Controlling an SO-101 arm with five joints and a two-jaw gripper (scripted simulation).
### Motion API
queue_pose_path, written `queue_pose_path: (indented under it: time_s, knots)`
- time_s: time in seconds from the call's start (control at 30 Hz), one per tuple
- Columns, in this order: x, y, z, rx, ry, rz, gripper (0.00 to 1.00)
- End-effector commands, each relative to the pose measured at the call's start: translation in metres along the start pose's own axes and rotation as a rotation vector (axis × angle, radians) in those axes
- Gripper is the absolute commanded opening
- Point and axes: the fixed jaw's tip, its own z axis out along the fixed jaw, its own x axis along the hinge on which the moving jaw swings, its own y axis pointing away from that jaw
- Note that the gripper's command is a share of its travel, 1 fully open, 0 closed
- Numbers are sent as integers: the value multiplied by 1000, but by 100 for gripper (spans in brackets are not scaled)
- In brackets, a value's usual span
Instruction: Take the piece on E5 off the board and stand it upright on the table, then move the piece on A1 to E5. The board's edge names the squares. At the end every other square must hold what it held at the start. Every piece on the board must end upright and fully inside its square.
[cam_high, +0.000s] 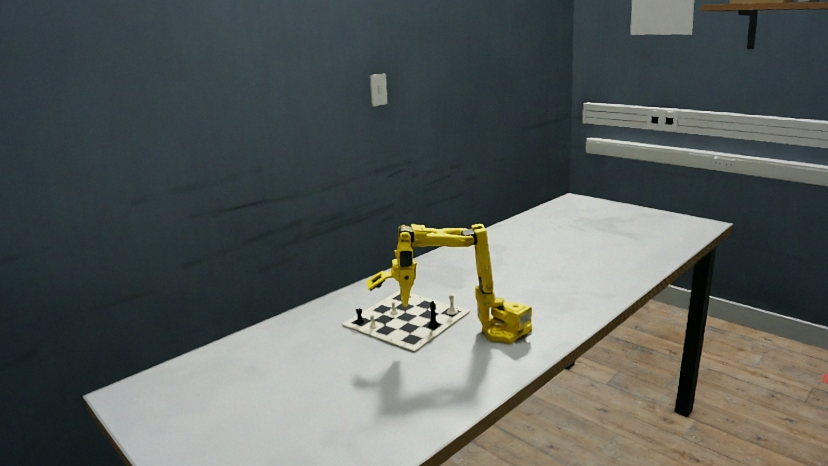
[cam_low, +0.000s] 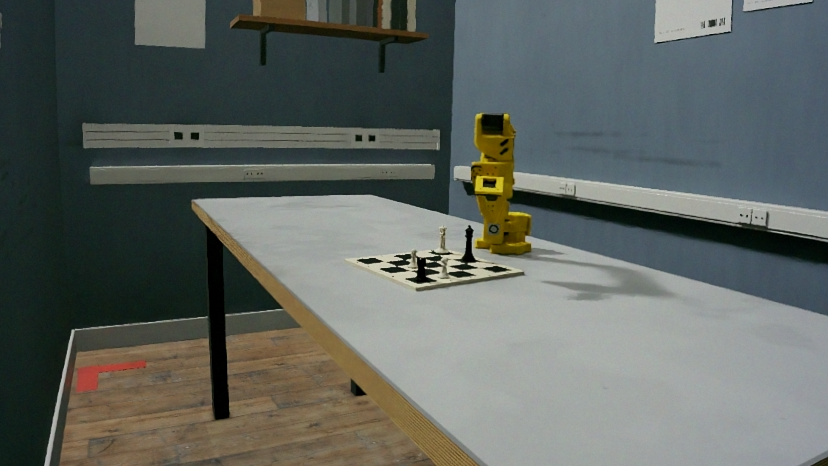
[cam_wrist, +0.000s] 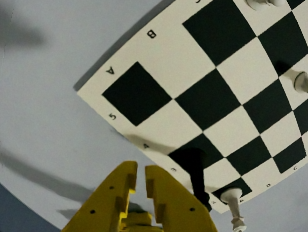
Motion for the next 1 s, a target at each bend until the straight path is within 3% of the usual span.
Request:
queue_pose_path:
  time_s: [0.0,0.1,0.5,0.97]
  knots:
    - [-1,2,10,-3,29,-1,0]
    - [-1,2,14,-3,29,-1,0]
    - [0,2,51,-3,29,-1,0]
    - [0,2,56,-3,29,-2,0]
